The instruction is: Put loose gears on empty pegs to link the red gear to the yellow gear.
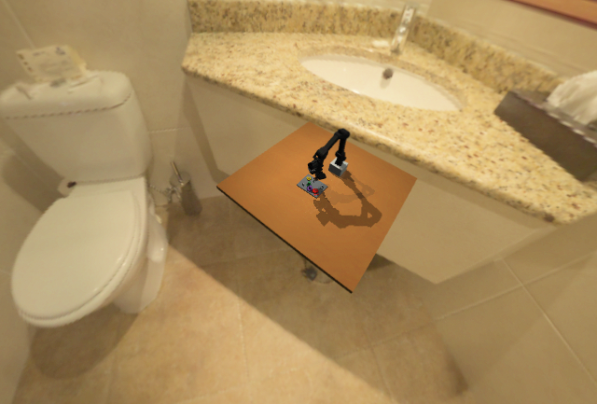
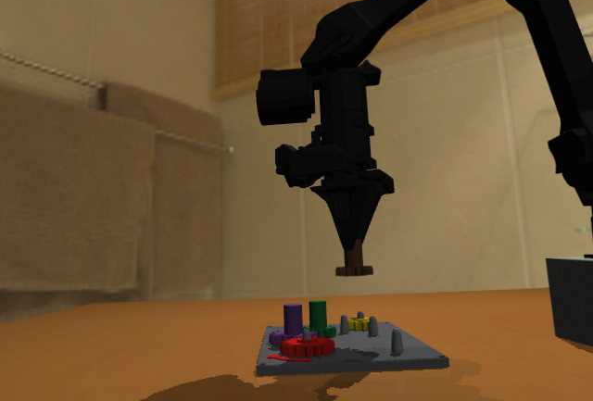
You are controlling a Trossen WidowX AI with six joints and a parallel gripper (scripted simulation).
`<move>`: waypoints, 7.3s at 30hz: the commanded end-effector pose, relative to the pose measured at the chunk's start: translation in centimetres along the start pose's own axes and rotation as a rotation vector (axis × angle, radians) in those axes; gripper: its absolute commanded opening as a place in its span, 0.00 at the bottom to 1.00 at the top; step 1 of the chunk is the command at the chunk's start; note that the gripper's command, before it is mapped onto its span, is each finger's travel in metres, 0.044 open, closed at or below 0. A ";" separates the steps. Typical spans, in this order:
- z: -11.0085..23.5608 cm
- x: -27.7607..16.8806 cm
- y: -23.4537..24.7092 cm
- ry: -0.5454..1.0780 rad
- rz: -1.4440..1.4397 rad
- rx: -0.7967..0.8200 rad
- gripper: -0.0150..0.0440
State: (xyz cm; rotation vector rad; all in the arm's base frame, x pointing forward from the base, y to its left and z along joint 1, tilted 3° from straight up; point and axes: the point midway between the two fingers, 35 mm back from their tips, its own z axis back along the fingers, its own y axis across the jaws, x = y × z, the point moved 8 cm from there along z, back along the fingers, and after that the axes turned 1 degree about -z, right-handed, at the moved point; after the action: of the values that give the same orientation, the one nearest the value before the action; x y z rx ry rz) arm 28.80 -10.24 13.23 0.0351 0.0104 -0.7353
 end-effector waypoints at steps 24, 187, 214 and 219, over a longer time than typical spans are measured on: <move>-1.9 3.1 -4.2 -0.010 0.048 -0.004 0.25; -6.8 3.1 -4.0 -0.006 1.232 -0.009 0.25; -2.4 3.0 -4.2 -0.001 1.074 -0.004 0.54; 2.4 2.6 -4.3 -0.001 1.073 -0.004 0.76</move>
State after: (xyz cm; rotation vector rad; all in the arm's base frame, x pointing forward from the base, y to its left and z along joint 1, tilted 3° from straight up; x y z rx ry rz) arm 27.75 -15.08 12.43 0.0567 0.0239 0.3351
